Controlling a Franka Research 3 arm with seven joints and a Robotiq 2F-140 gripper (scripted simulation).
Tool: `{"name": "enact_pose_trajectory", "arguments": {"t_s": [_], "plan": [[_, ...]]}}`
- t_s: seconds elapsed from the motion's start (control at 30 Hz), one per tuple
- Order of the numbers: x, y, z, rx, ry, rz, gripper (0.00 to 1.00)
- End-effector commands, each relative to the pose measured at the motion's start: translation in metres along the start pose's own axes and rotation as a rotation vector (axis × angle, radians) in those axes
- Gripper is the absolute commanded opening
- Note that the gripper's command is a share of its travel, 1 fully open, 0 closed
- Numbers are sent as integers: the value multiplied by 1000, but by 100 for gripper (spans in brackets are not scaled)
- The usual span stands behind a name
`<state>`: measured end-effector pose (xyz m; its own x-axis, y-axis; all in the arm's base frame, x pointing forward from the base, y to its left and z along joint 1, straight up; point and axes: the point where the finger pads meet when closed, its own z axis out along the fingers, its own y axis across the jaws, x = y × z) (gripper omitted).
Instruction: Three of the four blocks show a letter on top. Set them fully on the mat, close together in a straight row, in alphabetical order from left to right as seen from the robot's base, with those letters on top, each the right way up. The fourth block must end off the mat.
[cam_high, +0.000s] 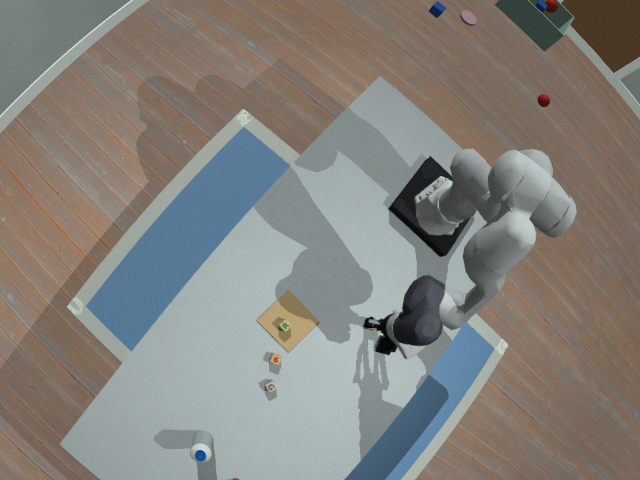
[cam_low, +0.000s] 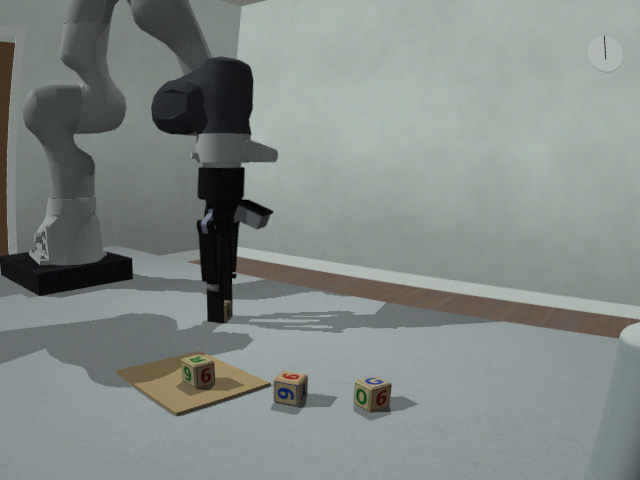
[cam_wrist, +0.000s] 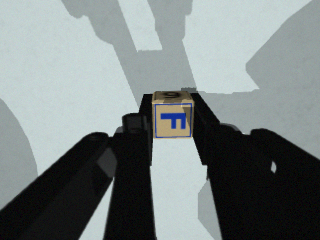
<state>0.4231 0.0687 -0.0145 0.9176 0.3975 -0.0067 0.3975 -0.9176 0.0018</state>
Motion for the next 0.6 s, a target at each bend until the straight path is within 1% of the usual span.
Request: {"name": "enact_pose_trajectory", "arguments": {"t_s": [0.0, 0.4, 0.5, 0.57], "plan": [[1, 0, 0, -2, 3, 0, 24], [1, 0, -1, -2, 3, 0, 24], [1, 0, -6, -2, 3, 0, 24], [1, 0, -15, -2, 3, 0, 24]]}}
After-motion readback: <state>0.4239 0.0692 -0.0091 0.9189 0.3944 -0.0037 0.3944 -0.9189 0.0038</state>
